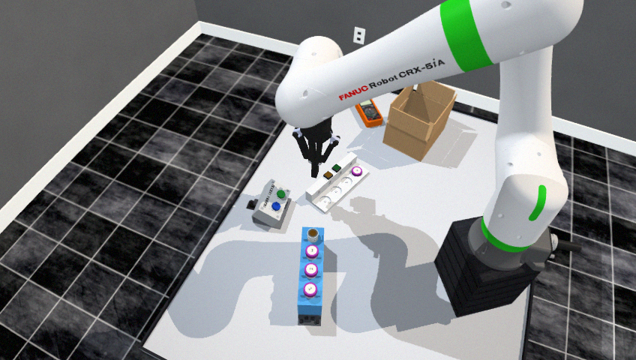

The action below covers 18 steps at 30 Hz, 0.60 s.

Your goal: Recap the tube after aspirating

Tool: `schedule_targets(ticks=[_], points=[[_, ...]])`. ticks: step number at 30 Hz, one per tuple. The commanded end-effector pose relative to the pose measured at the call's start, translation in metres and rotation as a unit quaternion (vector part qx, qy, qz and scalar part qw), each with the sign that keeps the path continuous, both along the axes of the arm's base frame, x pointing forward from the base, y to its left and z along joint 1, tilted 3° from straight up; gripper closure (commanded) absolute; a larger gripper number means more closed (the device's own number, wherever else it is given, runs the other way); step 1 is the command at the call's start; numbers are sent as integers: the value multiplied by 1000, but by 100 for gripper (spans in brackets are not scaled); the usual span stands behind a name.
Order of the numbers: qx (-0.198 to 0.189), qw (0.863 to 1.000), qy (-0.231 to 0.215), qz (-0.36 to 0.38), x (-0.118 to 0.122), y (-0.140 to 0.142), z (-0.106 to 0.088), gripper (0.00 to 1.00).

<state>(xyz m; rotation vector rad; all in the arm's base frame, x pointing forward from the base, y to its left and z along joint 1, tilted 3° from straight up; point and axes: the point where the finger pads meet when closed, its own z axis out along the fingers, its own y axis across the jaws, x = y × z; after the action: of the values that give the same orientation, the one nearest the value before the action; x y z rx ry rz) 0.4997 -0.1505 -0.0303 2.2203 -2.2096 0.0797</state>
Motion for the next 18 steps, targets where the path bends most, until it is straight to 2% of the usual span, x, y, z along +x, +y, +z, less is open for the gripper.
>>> schedule_targets(ticks=[1,3,15,18], points=[[-4,1000,1,-3,23,24,-6,90],[-4,1000,1,-3,23,24,-6,90],[-4,1000,1,-3,87,99,-26,90],[-4,1000,1,-3,89,100,-26,90]])
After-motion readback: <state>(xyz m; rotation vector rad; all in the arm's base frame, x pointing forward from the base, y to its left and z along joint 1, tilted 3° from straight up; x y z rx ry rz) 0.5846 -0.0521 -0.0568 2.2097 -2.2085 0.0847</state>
